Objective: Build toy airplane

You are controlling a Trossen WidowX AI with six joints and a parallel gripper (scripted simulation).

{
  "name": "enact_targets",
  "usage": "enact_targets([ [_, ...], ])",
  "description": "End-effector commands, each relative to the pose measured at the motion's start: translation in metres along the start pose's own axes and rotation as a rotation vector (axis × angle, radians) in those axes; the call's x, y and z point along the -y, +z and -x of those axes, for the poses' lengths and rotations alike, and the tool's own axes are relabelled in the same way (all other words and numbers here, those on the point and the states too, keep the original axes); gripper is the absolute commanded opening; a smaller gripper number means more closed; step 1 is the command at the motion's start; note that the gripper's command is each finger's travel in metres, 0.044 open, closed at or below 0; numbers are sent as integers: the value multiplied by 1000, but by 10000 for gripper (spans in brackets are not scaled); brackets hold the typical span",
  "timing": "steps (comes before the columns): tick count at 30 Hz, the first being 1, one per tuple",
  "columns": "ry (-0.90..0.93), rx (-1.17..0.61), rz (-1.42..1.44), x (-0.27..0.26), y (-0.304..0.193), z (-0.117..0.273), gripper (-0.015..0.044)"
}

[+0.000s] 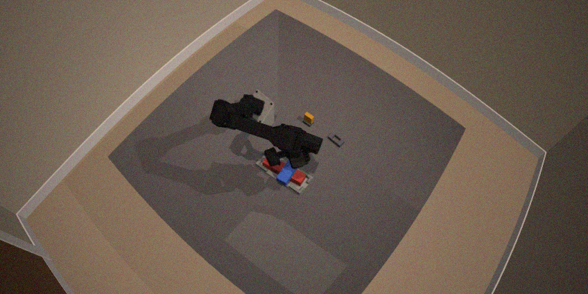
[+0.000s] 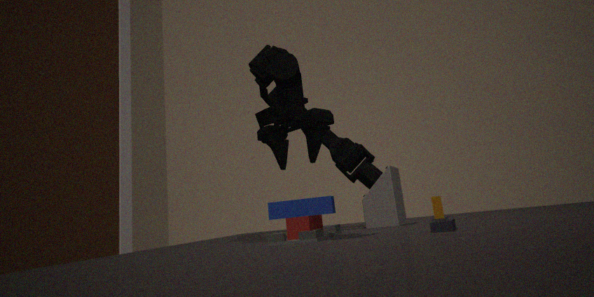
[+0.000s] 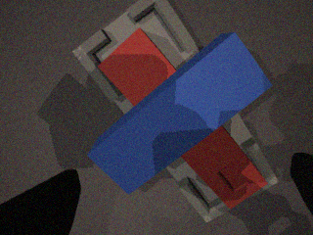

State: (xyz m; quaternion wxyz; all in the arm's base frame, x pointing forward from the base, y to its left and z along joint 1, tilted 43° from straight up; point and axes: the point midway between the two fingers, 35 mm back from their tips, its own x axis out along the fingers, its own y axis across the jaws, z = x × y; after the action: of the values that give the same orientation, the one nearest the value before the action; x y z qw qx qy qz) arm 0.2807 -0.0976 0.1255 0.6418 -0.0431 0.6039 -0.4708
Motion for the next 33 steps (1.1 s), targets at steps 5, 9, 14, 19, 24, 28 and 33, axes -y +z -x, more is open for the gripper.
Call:
enact_targets([
  [5,2,0,483,-1,0,-2,440],
  [9,2,0,483,-1,0,-2,440],
  [14,5,1,484,-4,-1,-1,440],
  [19,56,5,497,-73,-39,8,440],
  [24,68,-4,502,-133,-99,12,440],
  [28,50,-9,498,-167,-157,9,440],
  [33,16,-6,487,-184,-210,0,440],
])
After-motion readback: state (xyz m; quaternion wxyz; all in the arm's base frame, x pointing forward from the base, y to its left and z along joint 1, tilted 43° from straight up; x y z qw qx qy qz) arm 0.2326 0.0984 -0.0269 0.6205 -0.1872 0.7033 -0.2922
